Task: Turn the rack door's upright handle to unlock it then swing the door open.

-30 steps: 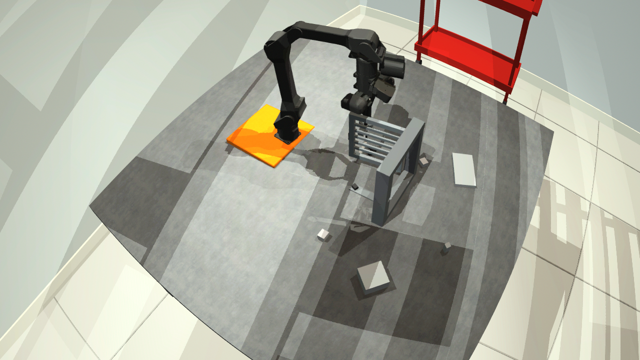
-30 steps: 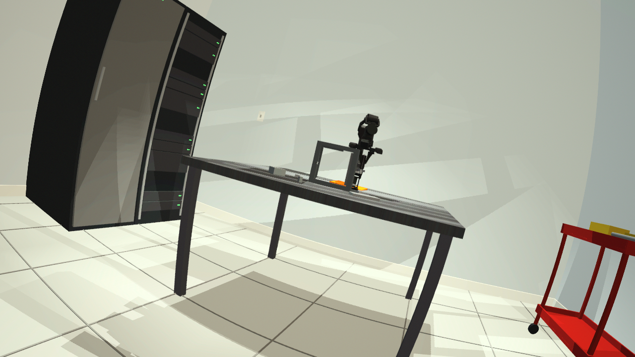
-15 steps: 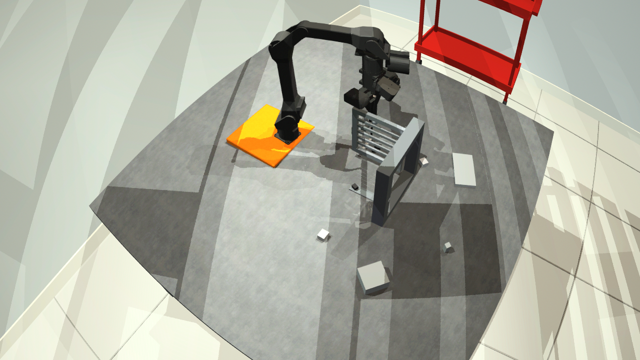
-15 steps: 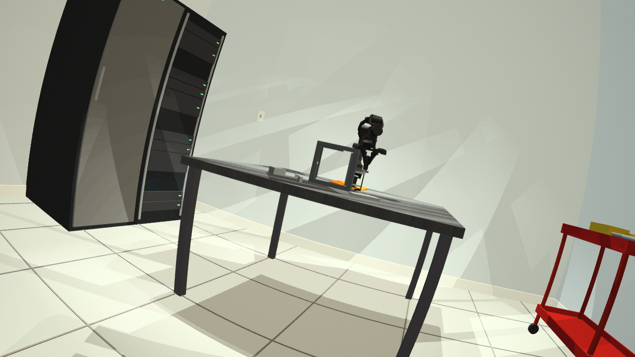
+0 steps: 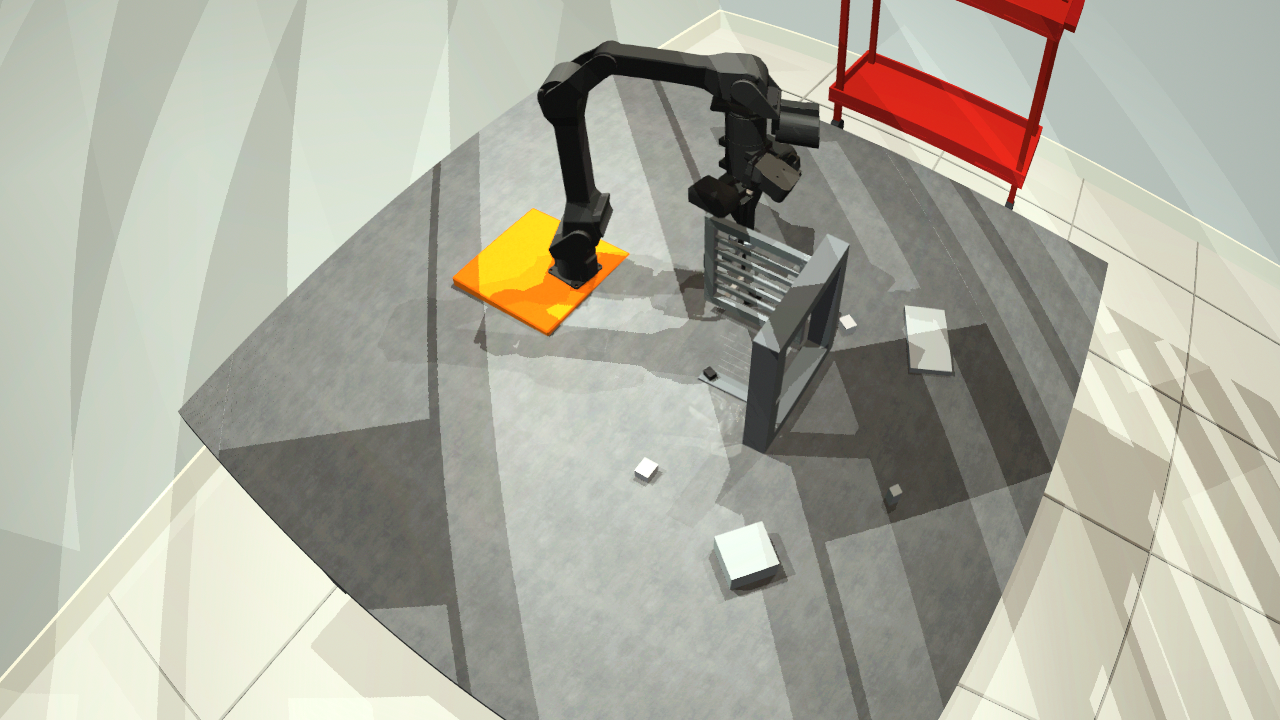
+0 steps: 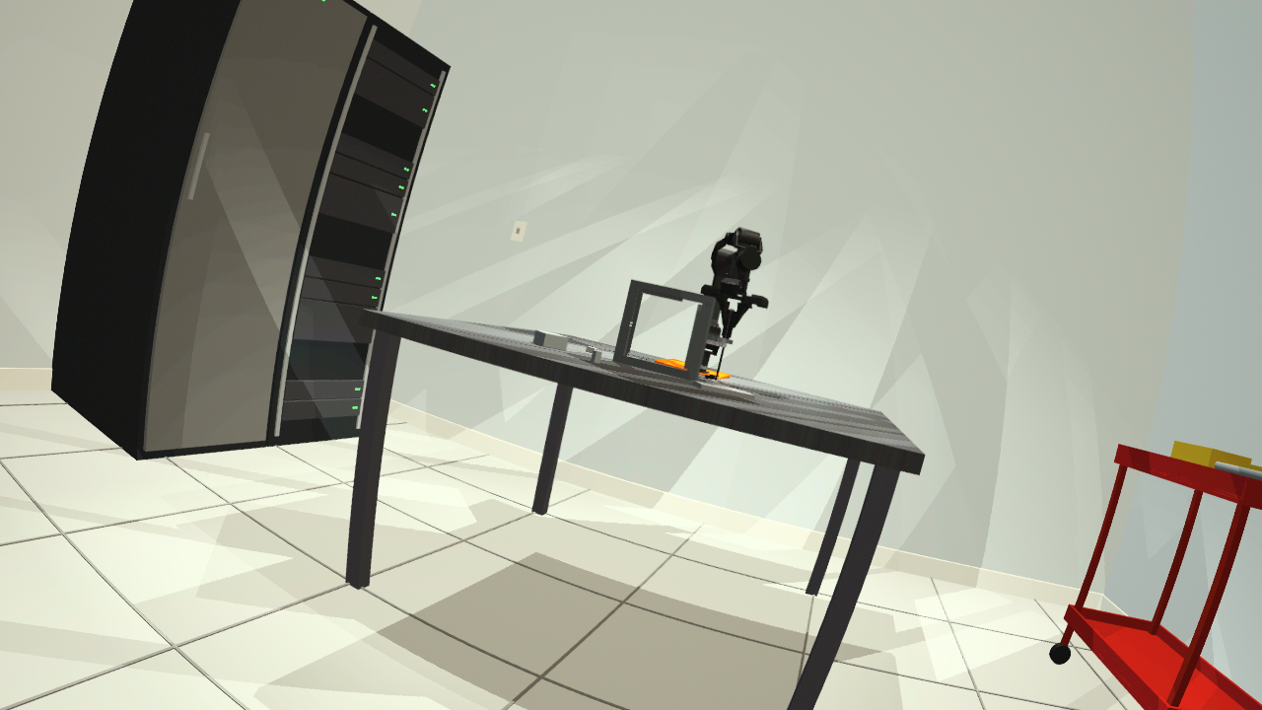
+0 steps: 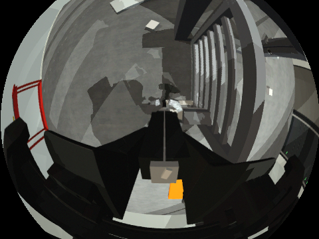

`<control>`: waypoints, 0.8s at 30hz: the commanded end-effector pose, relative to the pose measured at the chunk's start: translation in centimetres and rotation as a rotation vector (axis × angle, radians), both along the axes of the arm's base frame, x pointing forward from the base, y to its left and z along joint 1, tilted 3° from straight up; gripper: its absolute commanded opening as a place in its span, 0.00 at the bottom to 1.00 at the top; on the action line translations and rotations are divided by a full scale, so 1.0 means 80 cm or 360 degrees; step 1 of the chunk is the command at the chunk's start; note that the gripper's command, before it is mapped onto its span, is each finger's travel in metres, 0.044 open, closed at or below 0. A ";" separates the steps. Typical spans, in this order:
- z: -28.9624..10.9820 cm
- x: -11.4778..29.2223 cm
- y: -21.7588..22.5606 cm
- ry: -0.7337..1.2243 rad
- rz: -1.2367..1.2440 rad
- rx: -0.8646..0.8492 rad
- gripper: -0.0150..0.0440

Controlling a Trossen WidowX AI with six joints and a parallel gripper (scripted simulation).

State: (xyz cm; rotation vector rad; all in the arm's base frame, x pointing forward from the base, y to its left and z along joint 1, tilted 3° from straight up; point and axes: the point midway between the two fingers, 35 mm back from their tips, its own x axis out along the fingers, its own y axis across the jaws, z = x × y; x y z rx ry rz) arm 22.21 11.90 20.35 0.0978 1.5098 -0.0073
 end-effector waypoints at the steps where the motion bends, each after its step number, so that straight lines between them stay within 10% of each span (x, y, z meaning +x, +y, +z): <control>1: 0.000 0.000 -0.001 0.0004 -0.0020 -0.0008 0.61; 5: 0.000 0.000 -0.001 0.0004 -0.0020 -0.0008 0.76; 24: 0.042 -0.004 -0.003 -0.0123 -0.0024 0.0059 0.76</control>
